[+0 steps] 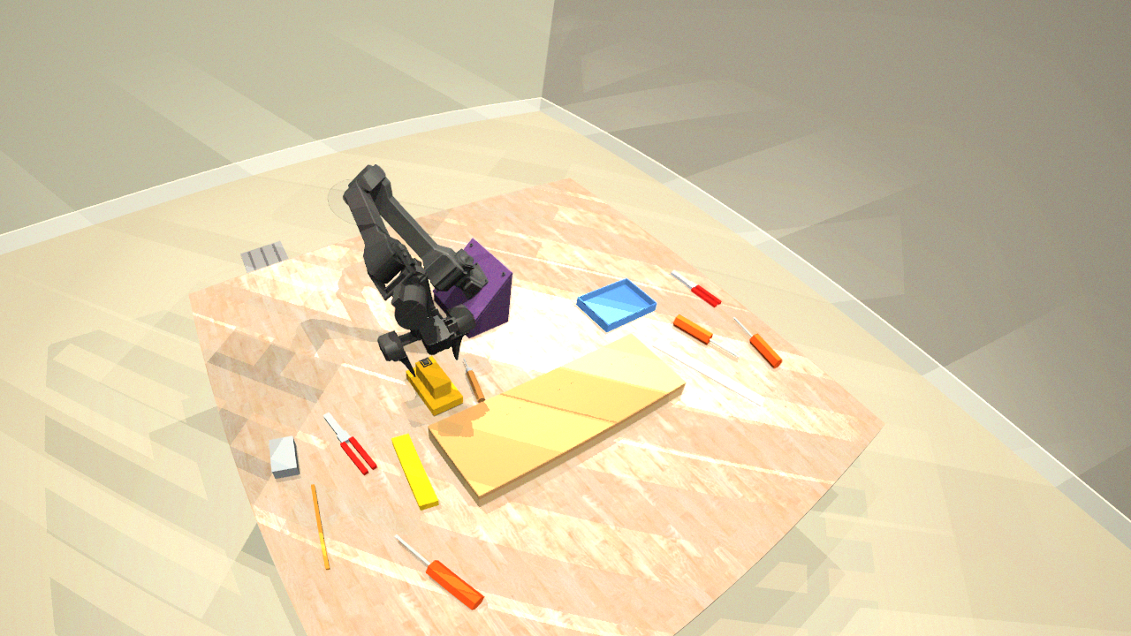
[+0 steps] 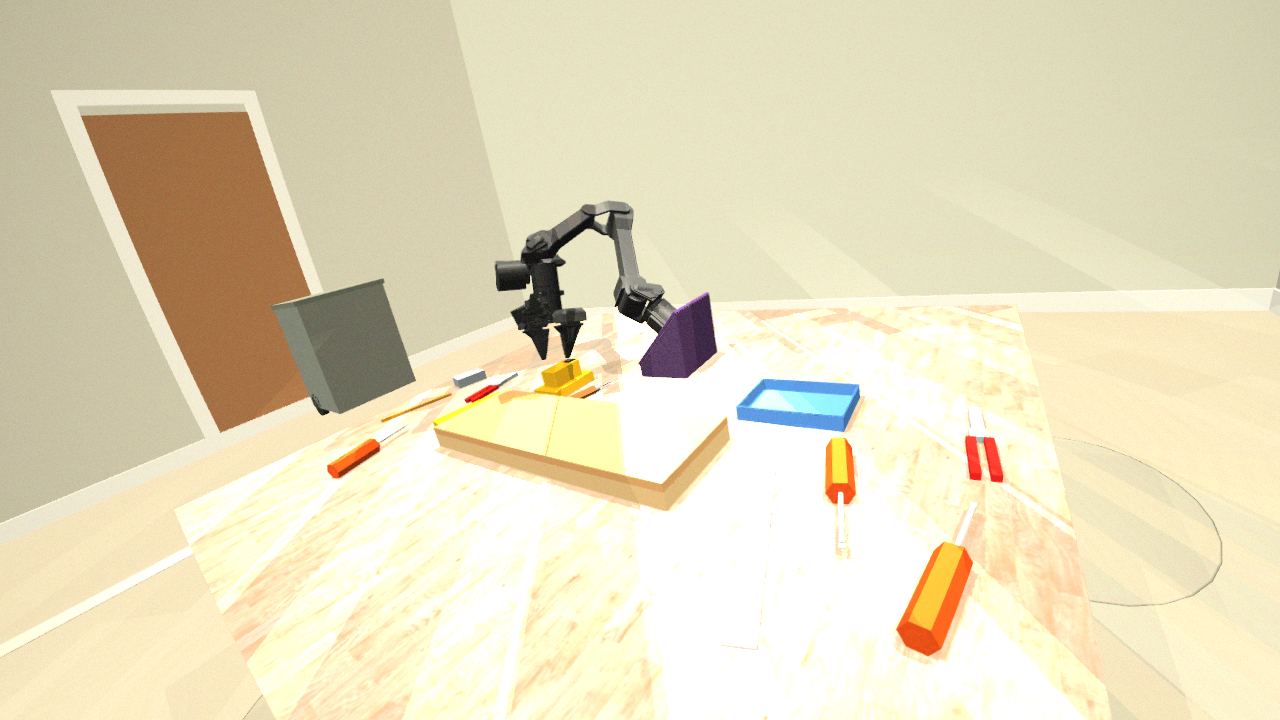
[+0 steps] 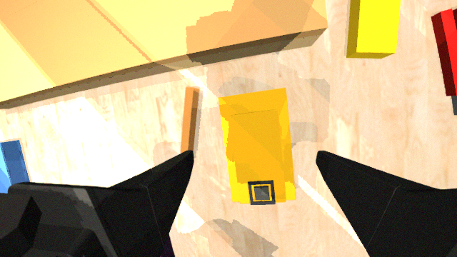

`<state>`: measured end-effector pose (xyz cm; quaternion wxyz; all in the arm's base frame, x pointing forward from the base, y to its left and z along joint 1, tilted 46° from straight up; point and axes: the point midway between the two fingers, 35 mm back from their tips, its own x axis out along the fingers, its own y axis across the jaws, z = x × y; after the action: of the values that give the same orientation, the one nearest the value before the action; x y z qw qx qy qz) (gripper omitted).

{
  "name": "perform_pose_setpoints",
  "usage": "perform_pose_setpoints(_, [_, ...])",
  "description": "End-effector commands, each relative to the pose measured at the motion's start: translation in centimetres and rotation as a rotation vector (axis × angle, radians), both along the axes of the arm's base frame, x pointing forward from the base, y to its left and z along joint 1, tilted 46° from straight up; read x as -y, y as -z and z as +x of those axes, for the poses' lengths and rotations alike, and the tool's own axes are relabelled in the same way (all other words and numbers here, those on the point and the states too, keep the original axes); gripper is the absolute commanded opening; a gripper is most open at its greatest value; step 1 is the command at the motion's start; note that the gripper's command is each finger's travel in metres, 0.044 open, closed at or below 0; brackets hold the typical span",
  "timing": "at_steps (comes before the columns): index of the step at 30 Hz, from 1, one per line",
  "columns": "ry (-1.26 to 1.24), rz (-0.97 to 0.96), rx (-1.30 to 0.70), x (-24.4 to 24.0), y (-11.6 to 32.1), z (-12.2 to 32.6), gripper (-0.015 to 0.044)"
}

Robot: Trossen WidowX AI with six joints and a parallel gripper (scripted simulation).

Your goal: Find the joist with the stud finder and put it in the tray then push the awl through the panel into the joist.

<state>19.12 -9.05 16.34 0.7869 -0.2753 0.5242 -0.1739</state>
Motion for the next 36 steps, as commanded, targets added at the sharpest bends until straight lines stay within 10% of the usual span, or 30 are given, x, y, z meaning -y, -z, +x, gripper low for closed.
perform_pose_setpoints(1, [-0.110,-0.140,-0.032,0.0,0.3,-0.1,0.0440])
perform_pose_setpoints(36, [-0.108,-0.138,-0.033,2.6,2.9,0.7,0.0440])
